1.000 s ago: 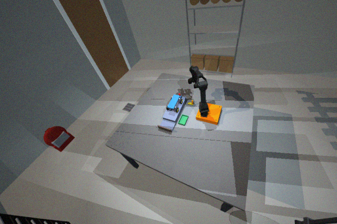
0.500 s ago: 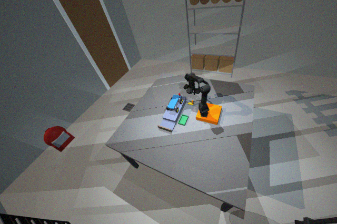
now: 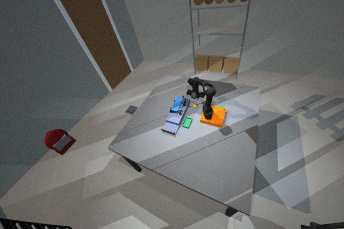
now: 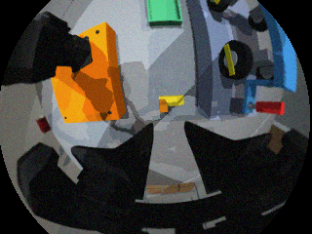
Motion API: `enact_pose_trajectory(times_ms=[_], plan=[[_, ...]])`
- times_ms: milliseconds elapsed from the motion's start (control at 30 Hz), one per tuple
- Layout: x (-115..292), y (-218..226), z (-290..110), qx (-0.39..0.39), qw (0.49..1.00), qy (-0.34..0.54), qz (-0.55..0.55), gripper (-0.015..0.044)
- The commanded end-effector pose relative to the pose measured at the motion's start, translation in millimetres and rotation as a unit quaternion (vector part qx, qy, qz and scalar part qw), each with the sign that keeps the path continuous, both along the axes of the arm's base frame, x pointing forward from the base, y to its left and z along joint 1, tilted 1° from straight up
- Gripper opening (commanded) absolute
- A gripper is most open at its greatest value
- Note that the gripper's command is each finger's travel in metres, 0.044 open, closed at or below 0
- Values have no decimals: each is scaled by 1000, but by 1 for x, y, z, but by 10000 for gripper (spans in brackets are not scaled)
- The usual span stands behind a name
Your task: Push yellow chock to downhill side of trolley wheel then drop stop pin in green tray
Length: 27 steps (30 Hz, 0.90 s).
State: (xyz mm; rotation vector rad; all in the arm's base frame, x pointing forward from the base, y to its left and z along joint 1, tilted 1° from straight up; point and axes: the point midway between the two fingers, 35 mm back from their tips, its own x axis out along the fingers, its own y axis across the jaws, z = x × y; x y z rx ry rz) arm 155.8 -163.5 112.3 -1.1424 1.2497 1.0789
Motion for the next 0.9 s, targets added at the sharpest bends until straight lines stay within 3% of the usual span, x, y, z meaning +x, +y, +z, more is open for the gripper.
enact_pose_trajectory(times_ms=[0, 867], plan=[[0, 2, -15, 6, 1000, 3, 3, 190], [1, 3, -59, 6, 1000, 3, 3, 190]])
